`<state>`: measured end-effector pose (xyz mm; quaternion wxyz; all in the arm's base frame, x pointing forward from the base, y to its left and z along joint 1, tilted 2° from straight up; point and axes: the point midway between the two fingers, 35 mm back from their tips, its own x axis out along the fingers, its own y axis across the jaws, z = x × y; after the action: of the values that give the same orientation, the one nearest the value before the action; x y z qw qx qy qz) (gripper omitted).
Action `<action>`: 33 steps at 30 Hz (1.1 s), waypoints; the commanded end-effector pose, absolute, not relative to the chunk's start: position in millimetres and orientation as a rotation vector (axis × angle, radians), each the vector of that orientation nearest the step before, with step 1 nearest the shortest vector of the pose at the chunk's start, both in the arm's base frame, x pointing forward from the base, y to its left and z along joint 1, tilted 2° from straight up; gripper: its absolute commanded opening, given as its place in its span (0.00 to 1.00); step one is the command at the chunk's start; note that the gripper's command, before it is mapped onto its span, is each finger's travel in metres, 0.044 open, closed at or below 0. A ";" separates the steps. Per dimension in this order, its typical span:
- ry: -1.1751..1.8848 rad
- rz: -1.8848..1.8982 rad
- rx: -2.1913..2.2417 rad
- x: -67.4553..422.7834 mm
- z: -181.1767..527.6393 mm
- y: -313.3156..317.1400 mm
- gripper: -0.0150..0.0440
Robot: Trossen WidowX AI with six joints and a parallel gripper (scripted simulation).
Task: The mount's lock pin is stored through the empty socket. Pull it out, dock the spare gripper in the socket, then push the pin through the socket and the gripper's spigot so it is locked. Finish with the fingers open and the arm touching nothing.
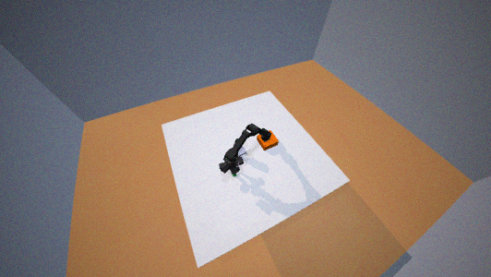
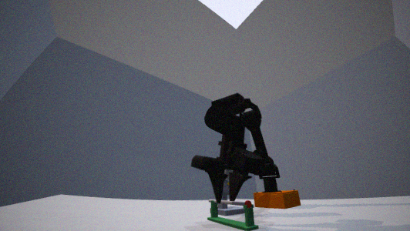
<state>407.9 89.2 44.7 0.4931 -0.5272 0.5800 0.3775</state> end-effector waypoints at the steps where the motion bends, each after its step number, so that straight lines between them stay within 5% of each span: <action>1: 1.415 0.927 -1.278 406.2 33.5 88.8 0.56; 24: 1.415 0.927 -1.278 406.6 11.7 88.0 0.56; 31: 1.415 0.927 -1.278 406.6 11.7 88.0 0.25; 33: 1.415 0.927 -1.278 406.6 11.7 88.0 0.25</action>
<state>407.0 87.7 12.8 0.4893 -0.5262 0.5830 0.3792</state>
